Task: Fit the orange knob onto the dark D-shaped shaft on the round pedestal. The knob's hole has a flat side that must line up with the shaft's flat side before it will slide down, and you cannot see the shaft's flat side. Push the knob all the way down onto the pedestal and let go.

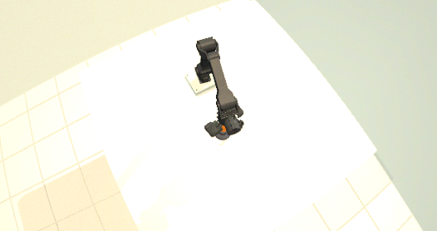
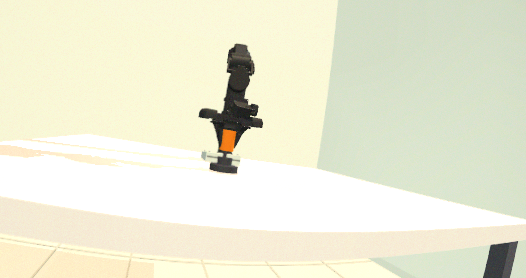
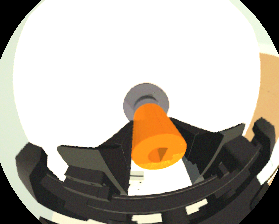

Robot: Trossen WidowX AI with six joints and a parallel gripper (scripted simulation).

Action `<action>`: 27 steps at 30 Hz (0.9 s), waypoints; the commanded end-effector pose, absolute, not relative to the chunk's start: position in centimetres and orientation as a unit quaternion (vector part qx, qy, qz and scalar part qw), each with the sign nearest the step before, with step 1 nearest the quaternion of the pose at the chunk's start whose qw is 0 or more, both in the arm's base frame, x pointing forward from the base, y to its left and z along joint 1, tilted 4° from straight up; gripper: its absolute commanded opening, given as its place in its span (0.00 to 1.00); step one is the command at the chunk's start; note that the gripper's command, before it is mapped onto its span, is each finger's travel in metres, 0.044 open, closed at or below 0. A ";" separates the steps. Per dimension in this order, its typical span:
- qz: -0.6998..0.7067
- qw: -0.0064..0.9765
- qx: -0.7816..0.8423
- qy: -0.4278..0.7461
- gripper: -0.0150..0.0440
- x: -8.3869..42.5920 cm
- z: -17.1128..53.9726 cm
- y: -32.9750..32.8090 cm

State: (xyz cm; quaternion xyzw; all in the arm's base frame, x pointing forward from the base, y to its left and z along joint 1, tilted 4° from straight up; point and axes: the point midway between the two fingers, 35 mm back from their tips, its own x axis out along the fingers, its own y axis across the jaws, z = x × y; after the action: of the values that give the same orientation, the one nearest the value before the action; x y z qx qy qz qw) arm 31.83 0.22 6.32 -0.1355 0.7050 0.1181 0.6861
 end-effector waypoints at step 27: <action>0.027 0.698 -0.049 0.714 0.25 31.8 6.0 0.2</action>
State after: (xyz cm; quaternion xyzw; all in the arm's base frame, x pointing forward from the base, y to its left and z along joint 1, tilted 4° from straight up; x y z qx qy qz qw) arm 31.76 0.22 6.03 -0.0499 0.7139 0.0301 0.6978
